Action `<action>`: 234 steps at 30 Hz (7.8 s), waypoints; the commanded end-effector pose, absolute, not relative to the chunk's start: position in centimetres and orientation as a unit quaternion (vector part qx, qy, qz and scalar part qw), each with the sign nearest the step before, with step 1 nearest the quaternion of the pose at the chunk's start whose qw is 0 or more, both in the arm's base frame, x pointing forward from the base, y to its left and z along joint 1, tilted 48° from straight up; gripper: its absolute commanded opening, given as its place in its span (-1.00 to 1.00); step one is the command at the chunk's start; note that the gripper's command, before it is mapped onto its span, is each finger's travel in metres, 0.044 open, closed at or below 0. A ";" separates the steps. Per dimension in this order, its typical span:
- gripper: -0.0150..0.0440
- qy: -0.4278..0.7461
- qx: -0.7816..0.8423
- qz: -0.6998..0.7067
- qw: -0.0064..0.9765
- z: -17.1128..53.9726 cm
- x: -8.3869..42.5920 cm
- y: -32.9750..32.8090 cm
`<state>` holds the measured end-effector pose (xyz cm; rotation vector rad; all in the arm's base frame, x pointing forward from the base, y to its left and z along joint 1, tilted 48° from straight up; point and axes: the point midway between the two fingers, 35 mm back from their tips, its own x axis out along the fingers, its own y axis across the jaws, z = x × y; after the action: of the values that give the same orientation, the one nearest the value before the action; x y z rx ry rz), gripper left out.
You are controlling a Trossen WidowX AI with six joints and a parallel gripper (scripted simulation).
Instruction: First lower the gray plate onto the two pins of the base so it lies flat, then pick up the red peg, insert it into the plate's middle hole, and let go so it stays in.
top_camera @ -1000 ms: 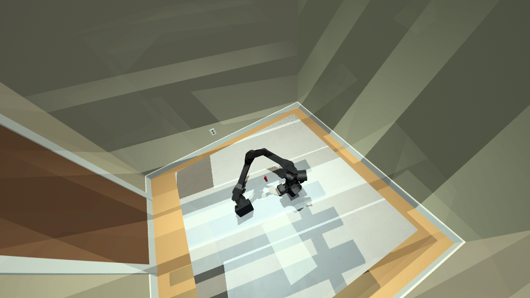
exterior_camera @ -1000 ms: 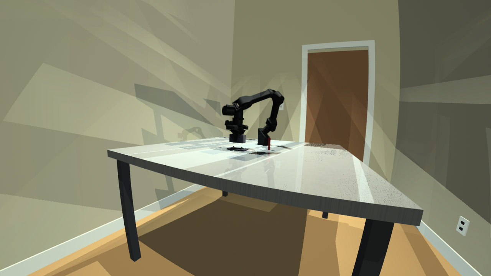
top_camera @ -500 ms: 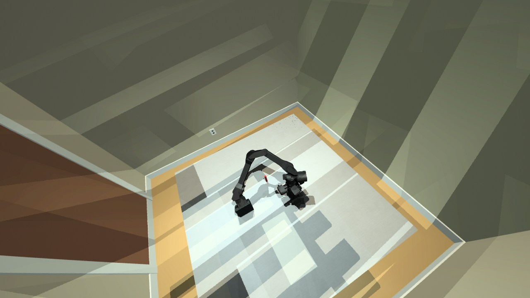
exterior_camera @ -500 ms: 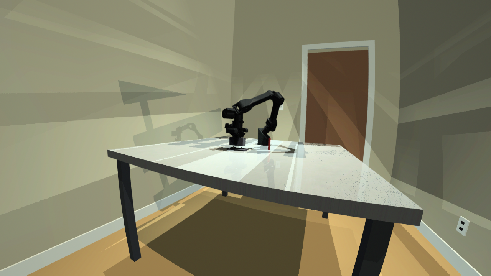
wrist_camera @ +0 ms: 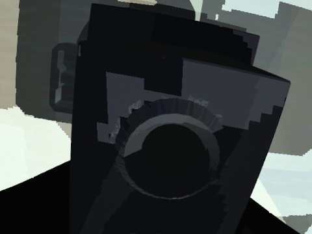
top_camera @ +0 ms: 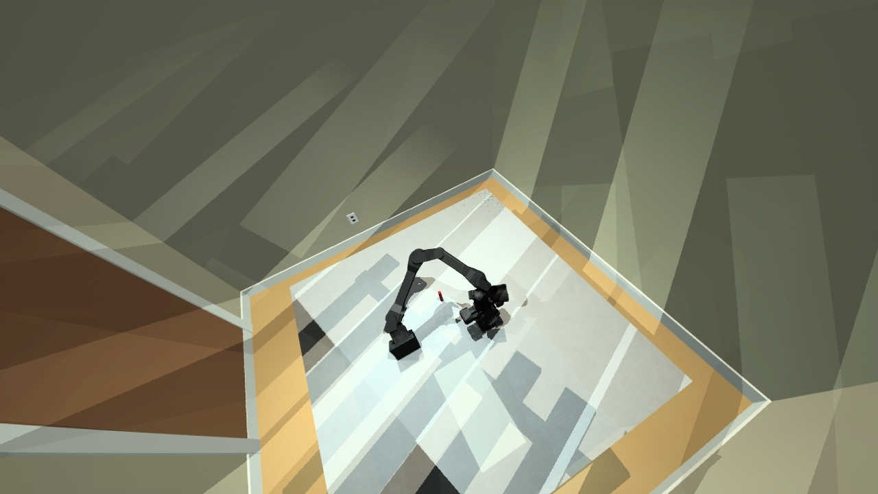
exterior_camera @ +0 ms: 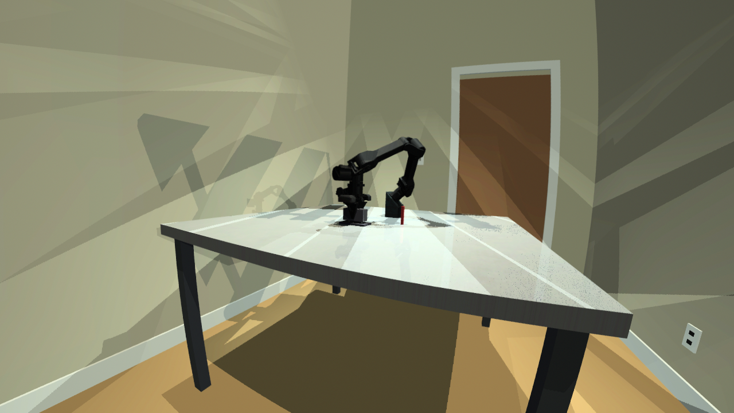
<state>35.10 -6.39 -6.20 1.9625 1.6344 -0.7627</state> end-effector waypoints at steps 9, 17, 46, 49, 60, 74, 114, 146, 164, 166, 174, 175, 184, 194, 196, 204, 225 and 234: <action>0.40 0.595 0.716 -0.278 0.236 -6.2 35.1 -6.5; 1.00 0.595 0.716 -0.278 0.236 -6.2 35.1 -6.5; 1.00 0.628 0.677 -0.195 0.331 10.3 29.0 -7.5; 1.00 0.637 0.661 -0.166 0.360 12.1 26.9 -4.9; 1.00 0.647 0.637 -0.123 0.401 13.3 23.7 -0.6; 1.00 0.647 0.637 -0.122 0.401 10.9 24.4 2.3; 0.47 0.647 0.638 -0.120 0.400 7.4 25.1 6.1; -0.49 0.646 0.636 -0.126 0.404 9.4 25.1 3.3; -0.49 0.647 0.635 -0.127 0.402 11.7 24.9 0.5; -0.49 0.647 0.635 -0.128 0.402 11.5 25.2 0.2; -0.49 0.647 0.633 -0.131 0.404 10.5 26.8 -1.4; -0.49 0.647 0.633 -0.131 0.404 10.4 26.9 -1.6; -0.49 0.647 0.633 -0.130 0.405 9.3 28.6 -3.4; -0.49 0.646 0.633 -0.130 0.406 7.7 30.1 -5.5; -0.49 0.646 0.633 -0.129 0.406 7.3 30.4 -5.9; -0.49 0.646 0.633 -0.128 0.407 5.8 31.4 -7.6; -0.49 0.645 0.635 -0.125 0.407 1.1 33.6 -11.9; -0.49 0.645 0.635 -0.123 0.406 0.0 33.9 -12.7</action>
<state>33.79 -12.36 0.01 1.6079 1.6325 -0.3111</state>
